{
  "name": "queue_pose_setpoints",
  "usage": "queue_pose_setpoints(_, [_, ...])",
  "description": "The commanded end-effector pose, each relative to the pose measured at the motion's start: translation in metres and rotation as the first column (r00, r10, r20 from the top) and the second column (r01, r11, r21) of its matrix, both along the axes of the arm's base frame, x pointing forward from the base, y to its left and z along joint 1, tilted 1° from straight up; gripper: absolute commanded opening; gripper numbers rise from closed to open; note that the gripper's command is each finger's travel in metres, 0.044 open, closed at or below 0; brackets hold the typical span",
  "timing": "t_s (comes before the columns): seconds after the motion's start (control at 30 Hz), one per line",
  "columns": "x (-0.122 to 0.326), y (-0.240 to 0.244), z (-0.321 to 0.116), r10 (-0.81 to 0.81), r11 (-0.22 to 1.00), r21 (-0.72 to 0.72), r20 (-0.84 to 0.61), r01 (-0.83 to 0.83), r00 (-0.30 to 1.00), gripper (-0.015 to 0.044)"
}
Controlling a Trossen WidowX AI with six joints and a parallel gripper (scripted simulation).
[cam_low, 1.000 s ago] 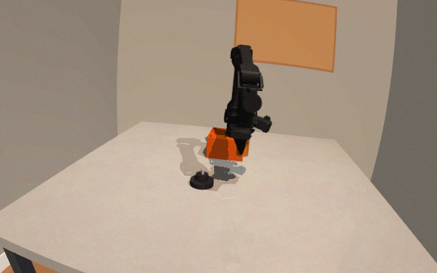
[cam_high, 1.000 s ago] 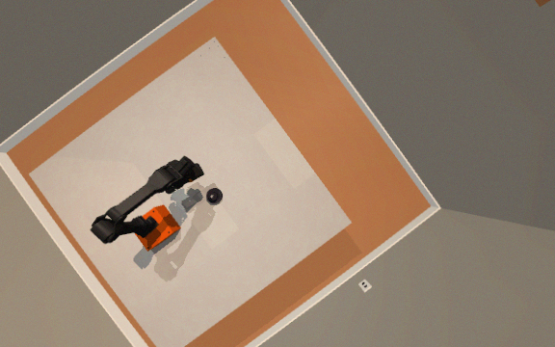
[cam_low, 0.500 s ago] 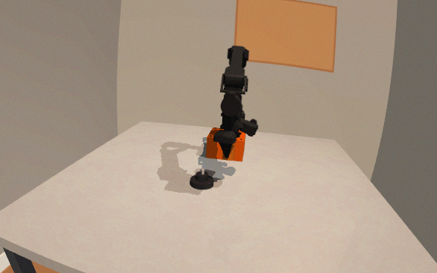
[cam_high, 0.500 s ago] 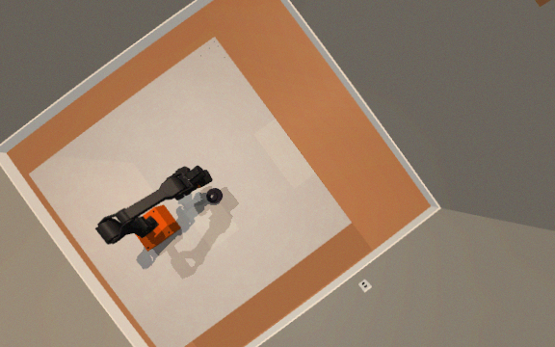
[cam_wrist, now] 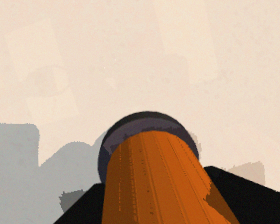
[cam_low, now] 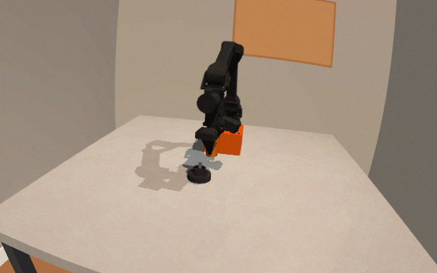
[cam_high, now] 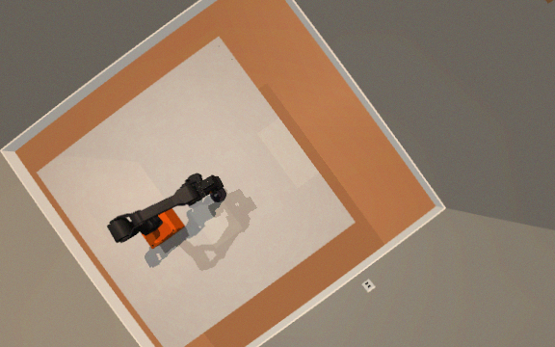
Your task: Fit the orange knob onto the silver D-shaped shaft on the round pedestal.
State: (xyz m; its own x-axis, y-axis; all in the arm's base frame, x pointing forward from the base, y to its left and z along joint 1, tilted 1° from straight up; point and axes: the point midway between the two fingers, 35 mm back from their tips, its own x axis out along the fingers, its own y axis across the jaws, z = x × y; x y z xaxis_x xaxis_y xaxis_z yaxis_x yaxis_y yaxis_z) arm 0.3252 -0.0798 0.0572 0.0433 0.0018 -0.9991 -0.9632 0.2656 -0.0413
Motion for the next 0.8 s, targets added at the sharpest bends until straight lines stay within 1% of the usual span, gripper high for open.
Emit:
queue_pose_setpoints(0.0, [-0.002,-0.01,-0.003,0.002,1.0,0.003,0.001,-0.002,1.0,0.0])
queue_pose_setpoints(0.33, [-0.008,-0.039,-0.012,0.002,1.0,0.0,0.001,-0.002,1.0,0.0])
queue_pose_setpoints(0.5, [-0.008,-0.039,-0.016,-0.001,1.0,0.0,0.001,0.001,1.0,0.0])
queue_pose_setpoints(0.77, [-0.007,-0.04,-0.039,-0.003,1.0,0.0,0.001,0.003,1.0,0.0])
